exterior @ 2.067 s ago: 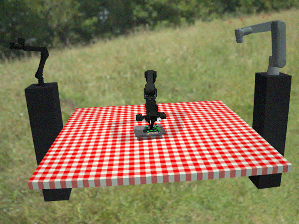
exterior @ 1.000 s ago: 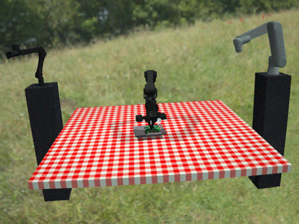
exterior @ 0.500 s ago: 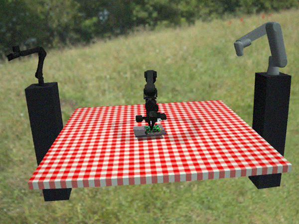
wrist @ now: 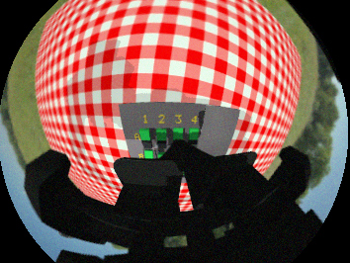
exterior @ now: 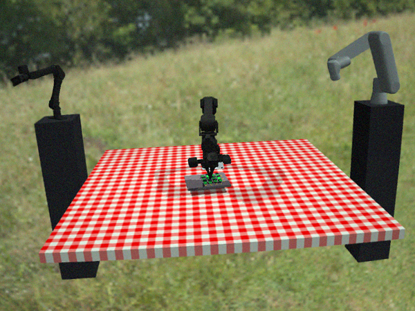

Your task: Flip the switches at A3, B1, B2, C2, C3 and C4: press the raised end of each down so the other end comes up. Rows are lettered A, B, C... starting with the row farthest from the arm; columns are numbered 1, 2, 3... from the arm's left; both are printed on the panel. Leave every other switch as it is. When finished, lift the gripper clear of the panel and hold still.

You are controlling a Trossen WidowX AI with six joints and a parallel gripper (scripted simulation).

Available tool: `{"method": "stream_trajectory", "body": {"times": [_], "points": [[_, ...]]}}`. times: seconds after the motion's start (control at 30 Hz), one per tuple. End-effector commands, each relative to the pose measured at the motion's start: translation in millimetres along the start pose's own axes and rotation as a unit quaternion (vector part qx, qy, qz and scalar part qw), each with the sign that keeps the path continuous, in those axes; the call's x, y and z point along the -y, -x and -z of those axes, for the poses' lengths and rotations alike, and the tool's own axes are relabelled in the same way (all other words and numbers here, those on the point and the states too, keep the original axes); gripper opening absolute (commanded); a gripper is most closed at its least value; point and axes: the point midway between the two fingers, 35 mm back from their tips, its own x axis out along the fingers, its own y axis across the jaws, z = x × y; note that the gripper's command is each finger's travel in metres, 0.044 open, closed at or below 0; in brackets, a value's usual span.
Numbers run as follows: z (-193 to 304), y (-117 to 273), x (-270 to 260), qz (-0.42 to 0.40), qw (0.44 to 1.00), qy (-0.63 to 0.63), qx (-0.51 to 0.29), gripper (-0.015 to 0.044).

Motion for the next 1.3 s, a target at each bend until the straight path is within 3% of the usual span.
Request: {"method": "stream_trajectory", "body": {"times": [0.0,0.2,0.47,0.6,0.73,1.27], "points": [[-1,48,0,0.003,1.0,-0.001,0.027,0.0],[1,51,-1,0.002,1.0,-0.001,0.027,0.0],[57,46,-47,0.001,1.0,-0.001,0.025,0.0],[57,45,-47,0.001,1.0,-0.001,0.026,0.0],[56,13,-47,0.001,0.999,-0.001,0.037,0.0],[55,-7,-47,0.001,0.999,-0.001,0.038,0.0]]}}
